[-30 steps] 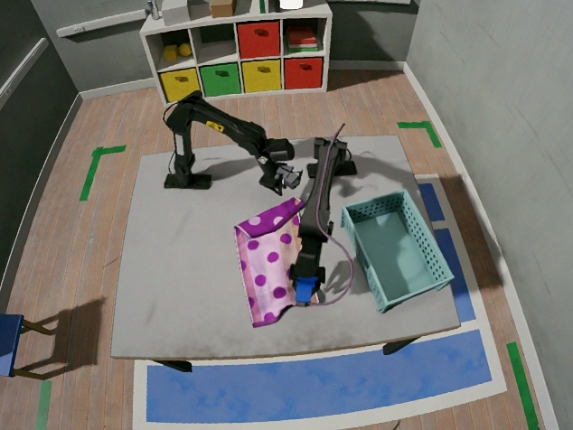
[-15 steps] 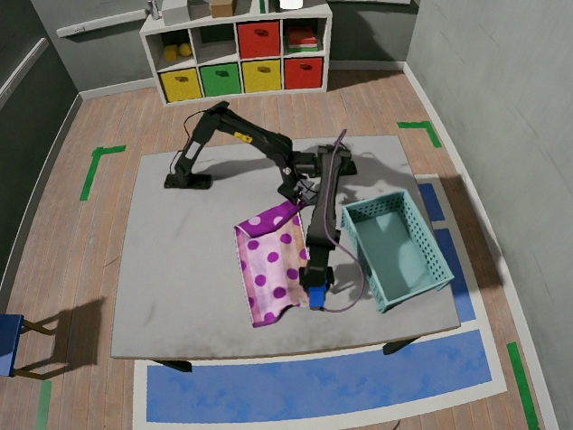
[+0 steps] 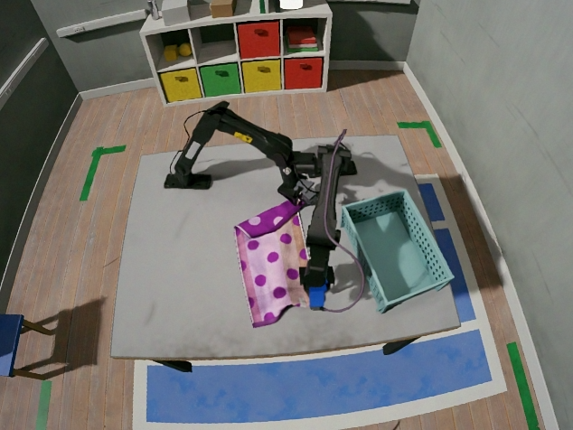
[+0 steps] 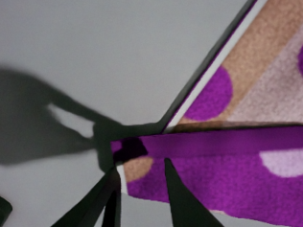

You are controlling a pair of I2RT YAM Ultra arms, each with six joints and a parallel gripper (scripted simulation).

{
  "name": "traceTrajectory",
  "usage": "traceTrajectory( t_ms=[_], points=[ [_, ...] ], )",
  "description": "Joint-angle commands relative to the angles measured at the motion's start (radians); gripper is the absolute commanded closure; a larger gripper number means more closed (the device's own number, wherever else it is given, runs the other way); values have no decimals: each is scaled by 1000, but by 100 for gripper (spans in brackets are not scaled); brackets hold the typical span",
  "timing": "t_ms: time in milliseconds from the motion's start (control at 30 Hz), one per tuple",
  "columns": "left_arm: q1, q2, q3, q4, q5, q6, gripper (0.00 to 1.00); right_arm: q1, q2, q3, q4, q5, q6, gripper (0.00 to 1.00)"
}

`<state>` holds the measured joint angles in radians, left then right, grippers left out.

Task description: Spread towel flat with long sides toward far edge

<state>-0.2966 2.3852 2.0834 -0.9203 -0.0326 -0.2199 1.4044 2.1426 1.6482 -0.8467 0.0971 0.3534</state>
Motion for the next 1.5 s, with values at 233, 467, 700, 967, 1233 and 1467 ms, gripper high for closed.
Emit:
traceTrajectory(
  t_ms=[233,467,700,967,1233,1467],
  points=[
    [4,-21,31,-13,2,-9,66,0,-39,-3,-1,0,-6,66],
    [4,-21,31,-13,2,-9,66,0,-39,-3,-1,0,-6,66],
    [4,-21,31,-13,2,-9,66,0,-39,-3,-1,0,-6,66],
    [-2,1,-41,48,0,-6,66,0,77,138,-174,16,100,66],
    [-5,30,-132,164,-8,-12,66,10,82,83,-105,15,106,66],
    [-1,17,-110,148,0,-5,66,-12,94,49,-81,11,94,66]
  ],
)
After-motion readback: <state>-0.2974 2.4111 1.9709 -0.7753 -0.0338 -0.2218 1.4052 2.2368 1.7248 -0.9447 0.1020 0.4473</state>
